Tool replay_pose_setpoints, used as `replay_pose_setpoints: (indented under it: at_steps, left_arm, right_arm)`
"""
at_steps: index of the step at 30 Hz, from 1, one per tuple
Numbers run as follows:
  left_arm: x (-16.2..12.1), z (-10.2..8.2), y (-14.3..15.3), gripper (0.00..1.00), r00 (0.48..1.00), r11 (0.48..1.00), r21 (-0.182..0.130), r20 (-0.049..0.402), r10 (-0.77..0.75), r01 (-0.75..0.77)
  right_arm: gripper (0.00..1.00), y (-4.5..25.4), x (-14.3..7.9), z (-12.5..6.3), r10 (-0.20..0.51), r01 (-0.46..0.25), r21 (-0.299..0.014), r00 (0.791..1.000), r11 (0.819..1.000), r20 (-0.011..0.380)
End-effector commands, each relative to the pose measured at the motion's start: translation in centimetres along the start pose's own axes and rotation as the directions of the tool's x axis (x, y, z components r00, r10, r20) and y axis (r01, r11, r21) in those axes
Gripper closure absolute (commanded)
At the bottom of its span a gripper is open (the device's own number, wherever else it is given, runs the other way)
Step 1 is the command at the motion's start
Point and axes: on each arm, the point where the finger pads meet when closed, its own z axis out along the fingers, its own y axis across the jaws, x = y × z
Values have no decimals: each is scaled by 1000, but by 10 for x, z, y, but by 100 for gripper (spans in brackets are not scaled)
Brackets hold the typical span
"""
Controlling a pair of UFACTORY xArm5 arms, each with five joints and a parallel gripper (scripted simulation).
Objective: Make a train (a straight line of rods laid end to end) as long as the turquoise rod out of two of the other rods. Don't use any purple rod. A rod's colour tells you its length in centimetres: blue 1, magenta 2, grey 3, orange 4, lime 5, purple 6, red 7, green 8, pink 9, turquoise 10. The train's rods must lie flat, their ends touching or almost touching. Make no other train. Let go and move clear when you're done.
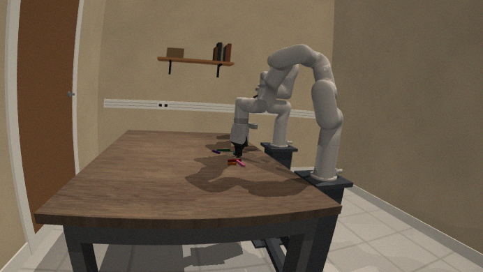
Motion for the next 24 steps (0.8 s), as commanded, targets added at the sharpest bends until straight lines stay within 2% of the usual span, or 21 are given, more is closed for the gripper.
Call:
replay_pose_setpoints:
  at_steps: [1,15,16,21,22,24]
  left_arm:
    - [0,-2,-2,94,1000,1000,4,1,0,0]
    - [0,-2,-2,94,1000,1000,4,1,0,0]
    - [0,-2,-2,90,1000,1000,4,1,0,0]
    - [0,-2,-2,86,1000,1000,4,1,0,0]
    - [0,-2,-2,82,1000,1000,4,1,0,0]
    - [0,-2,-2,82,1000,1000,4,1,0,0]
  right_arm:
    - [0,0,1,-2,0,0,0,1000,1000,-4]
    - [0,0,1,-2,0,0,0,1000,1000,-4]
    - [0,0,1,-2,0,0,0,1000,1000,-4]
    - [0,0,1,-2,0,0,0,1000,1000,-4]
    - [0,0,1,-2,0,0,0,1000,1000,-4]
    - [0,0,1,-2,0,0,0,1000,1000,-4]
